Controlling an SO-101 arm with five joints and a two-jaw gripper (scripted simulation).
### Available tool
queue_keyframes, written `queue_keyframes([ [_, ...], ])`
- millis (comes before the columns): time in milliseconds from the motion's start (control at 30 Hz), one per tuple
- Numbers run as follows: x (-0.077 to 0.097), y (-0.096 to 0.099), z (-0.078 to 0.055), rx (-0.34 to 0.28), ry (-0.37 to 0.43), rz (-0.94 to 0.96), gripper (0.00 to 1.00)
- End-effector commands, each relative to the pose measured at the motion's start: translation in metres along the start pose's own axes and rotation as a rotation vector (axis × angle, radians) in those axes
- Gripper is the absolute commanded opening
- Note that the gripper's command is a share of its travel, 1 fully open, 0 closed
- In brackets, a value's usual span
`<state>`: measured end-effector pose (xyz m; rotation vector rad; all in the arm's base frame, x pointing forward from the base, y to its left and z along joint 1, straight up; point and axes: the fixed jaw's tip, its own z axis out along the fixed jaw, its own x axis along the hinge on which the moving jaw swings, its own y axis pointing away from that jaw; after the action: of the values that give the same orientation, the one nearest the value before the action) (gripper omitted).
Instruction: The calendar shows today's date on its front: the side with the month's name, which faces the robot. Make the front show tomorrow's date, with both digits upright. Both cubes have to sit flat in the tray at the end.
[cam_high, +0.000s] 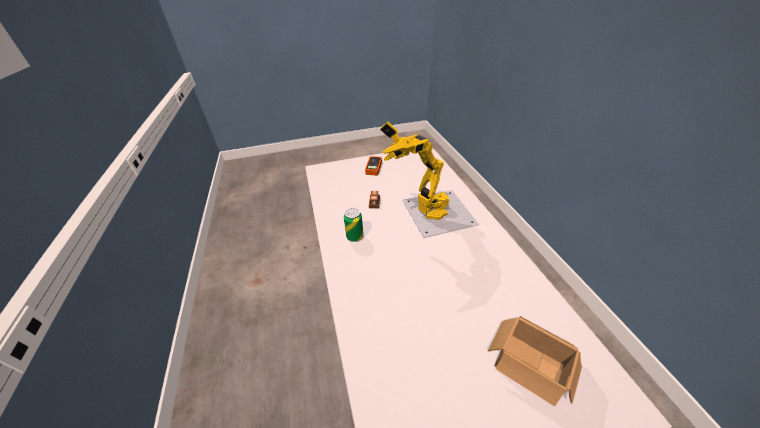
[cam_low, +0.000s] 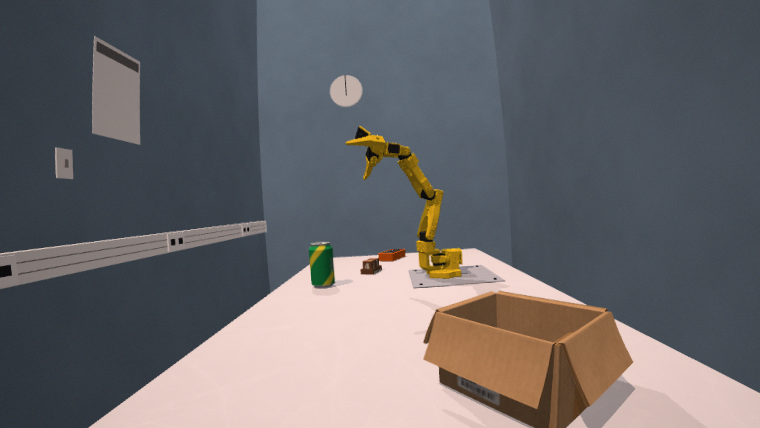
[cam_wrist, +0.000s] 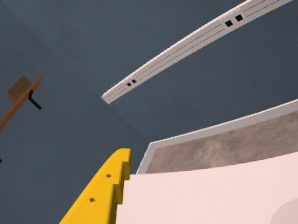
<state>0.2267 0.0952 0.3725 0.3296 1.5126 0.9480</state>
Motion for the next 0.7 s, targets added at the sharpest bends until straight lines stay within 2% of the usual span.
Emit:
queue_keyframes([
  [0, 0.002, -0.01, 0.003, 0.042, 0.012, -0.062, 0.96],
  [333, 0.004, -0.025, 0.006, 0.101, 0.029, -0.214, 0.94],
  [667, 0.007, -0.05, 0.01, 0.193, 0.077, -0.459, 0.9],
])
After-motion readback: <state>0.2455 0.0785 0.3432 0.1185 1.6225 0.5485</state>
